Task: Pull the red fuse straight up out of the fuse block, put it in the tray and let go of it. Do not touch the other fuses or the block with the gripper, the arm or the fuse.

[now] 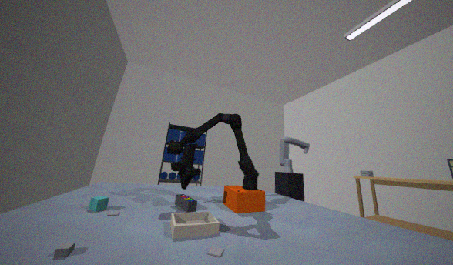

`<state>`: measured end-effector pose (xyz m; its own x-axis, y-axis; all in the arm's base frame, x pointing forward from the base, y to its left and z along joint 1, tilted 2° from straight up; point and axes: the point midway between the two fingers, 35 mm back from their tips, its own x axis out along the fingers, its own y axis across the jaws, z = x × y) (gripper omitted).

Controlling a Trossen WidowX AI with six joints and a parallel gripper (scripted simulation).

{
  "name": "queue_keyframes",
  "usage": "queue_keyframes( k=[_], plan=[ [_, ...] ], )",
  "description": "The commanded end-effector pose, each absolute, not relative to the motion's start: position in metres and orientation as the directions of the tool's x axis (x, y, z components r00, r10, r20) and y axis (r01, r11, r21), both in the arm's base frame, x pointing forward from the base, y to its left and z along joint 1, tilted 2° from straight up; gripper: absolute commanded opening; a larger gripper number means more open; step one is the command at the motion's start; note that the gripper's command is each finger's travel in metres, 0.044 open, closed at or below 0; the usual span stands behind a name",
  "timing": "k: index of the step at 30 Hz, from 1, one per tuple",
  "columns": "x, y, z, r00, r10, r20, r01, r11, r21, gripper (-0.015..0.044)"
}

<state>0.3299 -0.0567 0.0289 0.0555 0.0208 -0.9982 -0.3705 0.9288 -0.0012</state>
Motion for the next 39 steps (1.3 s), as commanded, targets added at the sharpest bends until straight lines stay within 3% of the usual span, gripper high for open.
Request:
queue_keyframes(
  k=[1, 39],
  plan=[
    [0.329, -0.057, 0.021, 0.042, 0.02, -0.999, -0.375, 0.927, 0.002, 0.0072],
    [0.328, -0.057, -0.002, 0.042, 0.02, -0.999, -0.375, 0.927, 0.002, 0.0072]
  ],
)
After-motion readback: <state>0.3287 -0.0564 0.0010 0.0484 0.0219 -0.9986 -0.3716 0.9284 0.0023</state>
